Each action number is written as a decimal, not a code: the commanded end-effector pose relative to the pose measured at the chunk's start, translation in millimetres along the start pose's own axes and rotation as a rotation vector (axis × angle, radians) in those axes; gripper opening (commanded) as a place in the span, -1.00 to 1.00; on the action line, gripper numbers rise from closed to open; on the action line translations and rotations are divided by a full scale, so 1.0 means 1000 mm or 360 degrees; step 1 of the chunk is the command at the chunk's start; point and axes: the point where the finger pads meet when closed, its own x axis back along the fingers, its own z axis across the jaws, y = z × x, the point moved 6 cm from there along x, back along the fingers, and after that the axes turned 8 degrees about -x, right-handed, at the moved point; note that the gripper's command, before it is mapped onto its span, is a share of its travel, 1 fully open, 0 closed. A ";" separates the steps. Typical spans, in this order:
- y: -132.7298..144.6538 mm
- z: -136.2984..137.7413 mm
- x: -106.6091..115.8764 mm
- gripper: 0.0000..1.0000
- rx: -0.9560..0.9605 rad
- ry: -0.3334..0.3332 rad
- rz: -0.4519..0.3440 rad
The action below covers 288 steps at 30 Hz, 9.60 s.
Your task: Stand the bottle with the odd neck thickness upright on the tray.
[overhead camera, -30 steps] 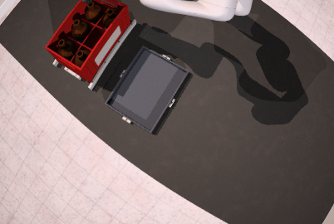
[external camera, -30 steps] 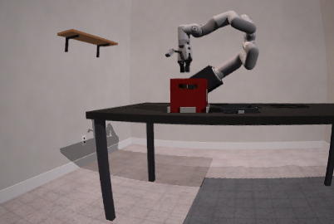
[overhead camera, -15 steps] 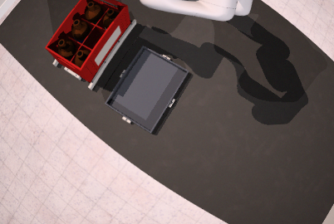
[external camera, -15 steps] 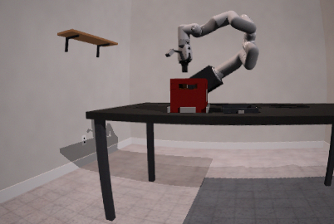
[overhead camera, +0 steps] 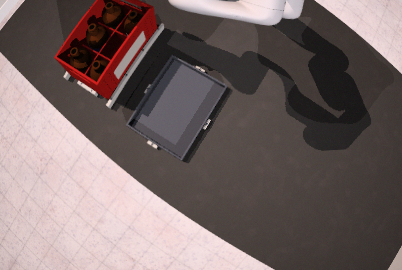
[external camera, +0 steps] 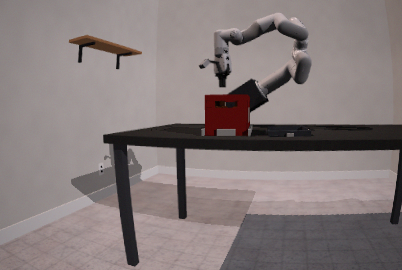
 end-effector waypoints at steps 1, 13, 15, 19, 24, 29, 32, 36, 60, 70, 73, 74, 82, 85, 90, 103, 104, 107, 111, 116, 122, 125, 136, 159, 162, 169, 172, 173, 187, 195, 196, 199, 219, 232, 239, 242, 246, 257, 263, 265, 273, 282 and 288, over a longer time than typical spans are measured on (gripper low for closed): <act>-0.001 0.000 0.001 -1.00 0.0002 0.0001 0.0006; 0.064 -0.044 0.001 -1.00 0.0002 0.0000 0.0005; 0.074 -0.049 0.000 -1.00 0.0002 0.0000 0.0005; 0.075 -0.049 0.000 -1.00 0.0002 0.0000 0.0005; 0.075 -0.049 0.000 -1.00 0.0002 0.0000 0.0005; 0.075 -0.049 0.000 0.30 0.0002 0.0000 0.0005; 0.075 -0.049 0.000 0.30 0.0002 0.0000 0.0005; 0.075 -0.049 0.000 0.30 0.0002 0.0000 0.0005; 0.075 -0.049 0.000 0.30 0.0002 0.0000 0.0005; 0.075 -0.049 -0.001 0.30 0.0002 0.0000 0.0005; 0.075 -0.050 -0.003 0.30 0.0002 0.0000 0.0005; 0.075 -0.050 -0.003 0.30 0.0002 0.0000 0.0005; 0.075 -0.050 -0.008 0.30 0.0002 0.0001 0.0006; 0.075 -0.050 -0.012 0.30 0.0002 0.0001 0.0006; 0.075 -0.050 -0.018 0.30 0.0002 0.0001 0.0006; 0.076 -0.051 -0.032 0.30 0.0002 0.0001 0.0006; 0.076 -0.051 -0.033 0.30 0.0002 0.0001 0.0006; 0.076 -0.051 -0.036 0.30 0.0002 0.0001 0.0006; 0.076 -0.051 -0.039 0.30 0.0002 0.0001 0.0006; 0.076 -0.051 -0.041 0.30 0.0002 0.0001 0.0006; 0.076 -0.052 -0.043 0.30 0.0002 0.0001 0.0006; 0.076 -0.052 -0.043 0.30 0.0002 0.0001 0.0006; 0.076 -0.052 -0.043 0.30 0.0002 0.0001 0.0006; 0.075 -0.052 -0.043 0.30 0.0002 0.0001 0.0006; 0.075 -0.052 -0.043 0.30 0.0002 0.0001 0.0006; 0.075 -0.052 -0.043 0.30 0.0002 0.0001 0.0006; 0.075 -0.052 -0.043 0.30 0.0002 0.0001 0.0006; 0.075 -0.052 -0.043 0.30 0.0002 0.0001 0.0006; 0.075 -0.052 -0.048 0.30 0.0002 0.0001 0.0006; 0.075 -0.052 -0.056 0.30 0.0002 0.0001 0.0006; 0.075 -0.052 -0.056 0.30 0.0002 0.0001 0.0006; 0.075 -0.052 -0.059 0.30 0.0002 0.0001 0.0006; 0.075 -0.052 -0.079 0.30 0.0002 0.0001 0.0006; 0.075 -0.052 -0.083 0.30 0.0002 0.0001 0.0006; 0.075 -0.052 -0.084 0.30 0.0002 0.0001 0.0006; 0.075 -0.052 -0.084 0.30 0.0002 0.0001 0.0006; 0.075 -0.052 -0.084 0.30 0.0002 0.0001 0.0006; 0.075 -0.052 -0.084 -1.00 0.0002 0.0001 0.0006; 0.075 -0.052 -0.084 -1.00 0.0002 0.0001 0.0006; 0.075 -0.052 -0.084 -1.00 0.0002 0.0001 0.0006; 0.075 -0.052 -0.084 -1.00 0.0002 0.0001 0.0006; 0.075 -0.052 -0.084 -1.00 0.0002 0.0001 0.0006; 0.075 -0.052 -0.084 -1.00 0.0002 0.0001 0.0006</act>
